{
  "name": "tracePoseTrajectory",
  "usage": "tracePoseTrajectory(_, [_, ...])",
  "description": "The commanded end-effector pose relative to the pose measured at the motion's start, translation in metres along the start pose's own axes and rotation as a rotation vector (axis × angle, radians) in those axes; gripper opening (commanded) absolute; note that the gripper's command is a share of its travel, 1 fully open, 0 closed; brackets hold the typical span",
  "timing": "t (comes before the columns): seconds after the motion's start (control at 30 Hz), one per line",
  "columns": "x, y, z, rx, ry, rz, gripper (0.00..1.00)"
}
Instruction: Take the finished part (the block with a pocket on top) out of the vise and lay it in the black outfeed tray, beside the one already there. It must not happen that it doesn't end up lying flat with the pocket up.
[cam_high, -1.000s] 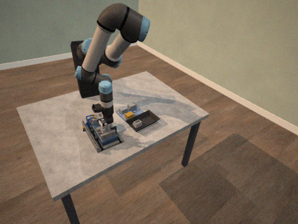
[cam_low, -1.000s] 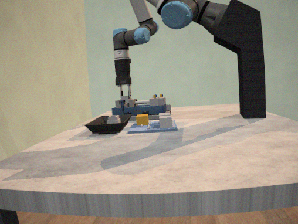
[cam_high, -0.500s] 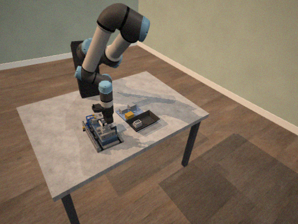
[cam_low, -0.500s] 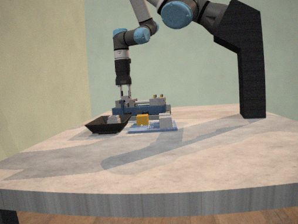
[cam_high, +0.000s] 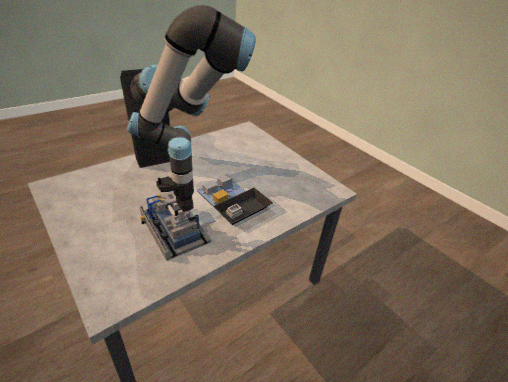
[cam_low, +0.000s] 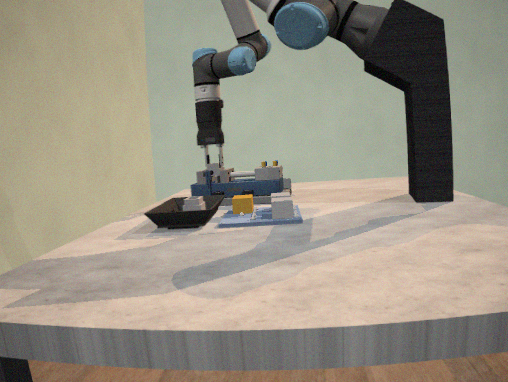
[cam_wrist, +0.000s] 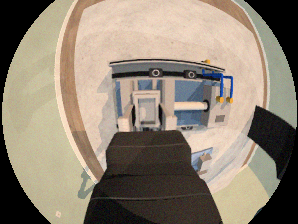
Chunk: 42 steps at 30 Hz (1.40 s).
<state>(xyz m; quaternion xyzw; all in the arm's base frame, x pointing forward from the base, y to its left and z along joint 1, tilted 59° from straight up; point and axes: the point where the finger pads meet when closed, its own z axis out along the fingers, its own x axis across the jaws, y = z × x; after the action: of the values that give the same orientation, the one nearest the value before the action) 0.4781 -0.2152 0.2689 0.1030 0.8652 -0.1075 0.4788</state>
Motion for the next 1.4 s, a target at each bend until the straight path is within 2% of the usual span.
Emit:
tracePoseTrajectory(0.0, [0.0, 0.0, -0.001, 0.0, -0.001, -0.001, 0.0])
tracePoseTrajectory(0.27, [0.0, 0.0, -0.007, 0.0, -0.001, -0.001, 0.0])
tracePoseTrajectory(1.0, [0.0, 0.0, -0.041, 0.0, -0.001, -0.001, 0.0])
tracePoseTrajectory(1.37, [0.0, 0.0, -0.046, 0.0, -0.001, -0.001, 0.0])
